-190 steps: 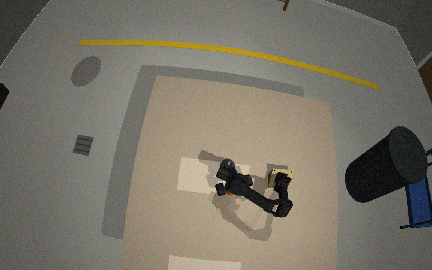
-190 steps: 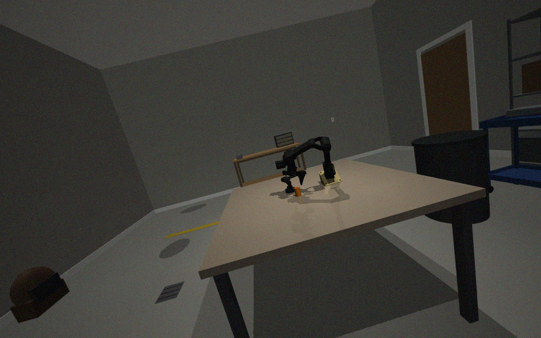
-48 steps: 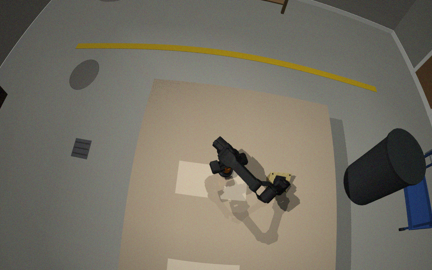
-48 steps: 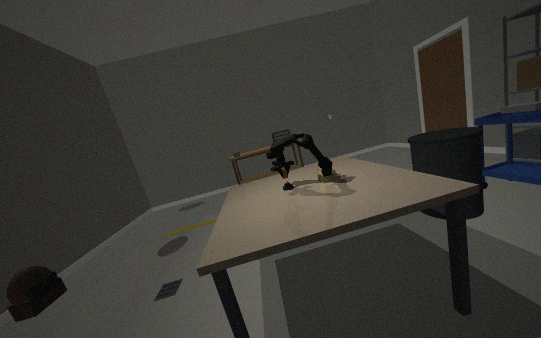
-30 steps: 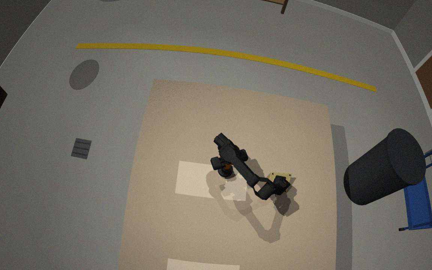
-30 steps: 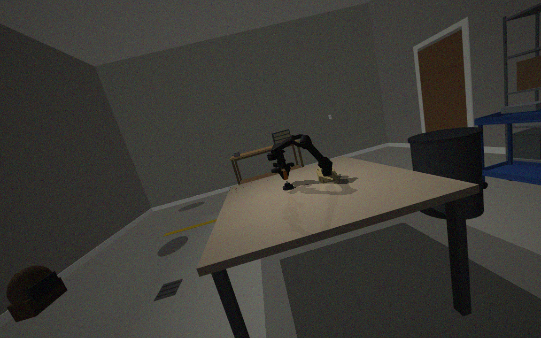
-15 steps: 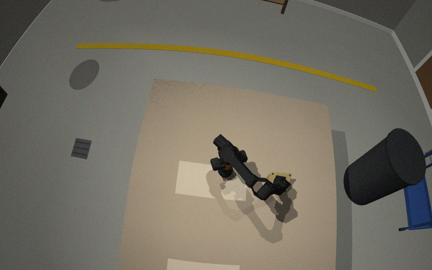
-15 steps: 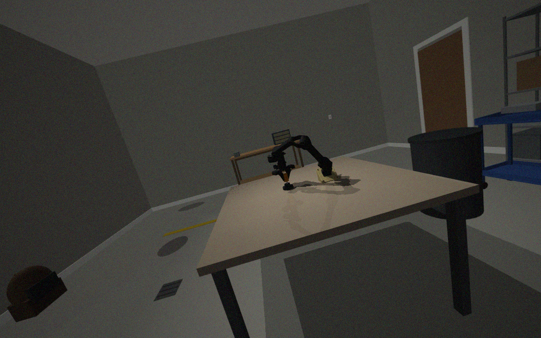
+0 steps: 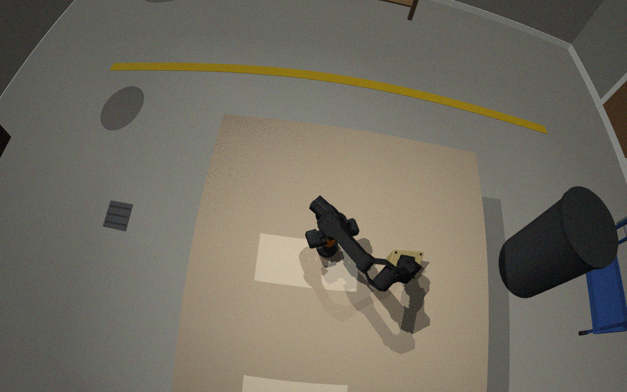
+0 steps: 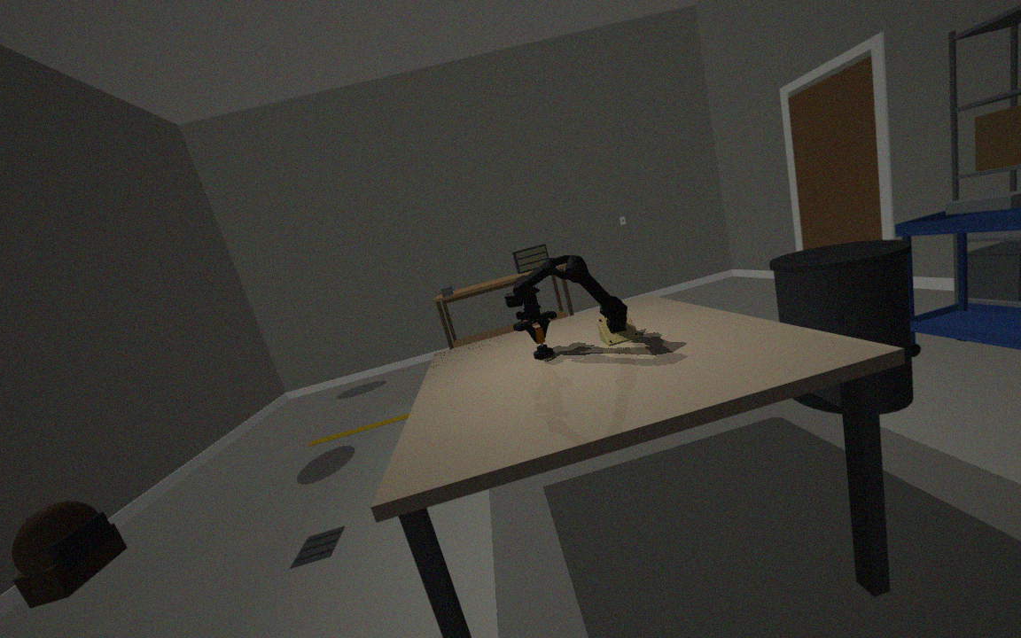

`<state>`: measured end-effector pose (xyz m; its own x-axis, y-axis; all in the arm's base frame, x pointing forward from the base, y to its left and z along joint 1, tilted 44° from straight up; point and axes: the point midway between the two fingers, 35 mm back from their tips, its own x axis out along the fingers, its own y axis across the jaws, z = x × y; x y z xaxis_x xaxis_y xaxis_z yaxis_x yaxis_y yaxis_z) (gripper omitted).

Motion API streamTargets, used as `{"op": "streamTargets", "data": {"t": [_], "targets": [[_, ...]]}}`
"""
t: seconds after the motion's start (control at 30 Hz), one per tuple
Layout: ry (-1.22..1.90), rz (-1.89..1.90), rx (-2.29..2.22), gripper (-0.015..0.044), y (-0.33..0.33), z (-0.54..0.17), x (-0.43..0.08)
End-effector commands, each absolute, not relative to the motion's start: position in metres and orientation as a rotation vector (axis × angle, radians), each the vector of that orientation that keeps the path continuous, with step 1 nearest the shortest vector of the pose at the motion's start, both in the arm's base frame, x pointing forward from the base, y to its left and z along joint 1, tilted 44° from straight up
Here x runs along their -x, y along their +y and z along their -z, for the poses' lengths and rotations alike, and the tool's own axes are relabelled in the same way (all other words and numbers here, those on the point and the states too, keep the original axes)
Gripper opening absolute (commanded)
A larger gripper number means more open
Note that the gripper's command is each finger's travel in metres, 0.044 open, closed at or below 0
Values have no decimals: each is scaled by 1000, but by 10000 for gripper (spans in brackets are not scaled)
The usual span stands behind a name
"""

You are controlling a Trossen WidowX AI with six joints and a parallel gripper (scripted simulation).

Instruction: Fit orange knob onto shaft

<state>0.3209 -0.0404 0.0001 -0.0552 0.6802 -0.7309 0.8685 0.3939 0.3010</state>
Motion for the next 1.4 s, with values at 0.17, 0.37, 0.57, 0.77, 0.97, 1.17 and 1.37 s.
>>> {"op": "streamTargets", "data": {"t": [0.17, 0.37, 0.57, 0.77, 0.97, 1.17, 1.37], "targets": [[1795, 277, -1354, 0, -40, 0, -320], [1795, 278, -1354, 0, -43, -3, -321], [1782, 162, -1266, 0, -44, -3, -322], [1770, 86, -1206, 0, -43, -2, -323], [1770, 86, -1206, 0, -42, -1, -321], [1770, 86, -1206, 0, -40, 0, -321], [1770, 86, -1206, 0, -40, 0, -322]]}}
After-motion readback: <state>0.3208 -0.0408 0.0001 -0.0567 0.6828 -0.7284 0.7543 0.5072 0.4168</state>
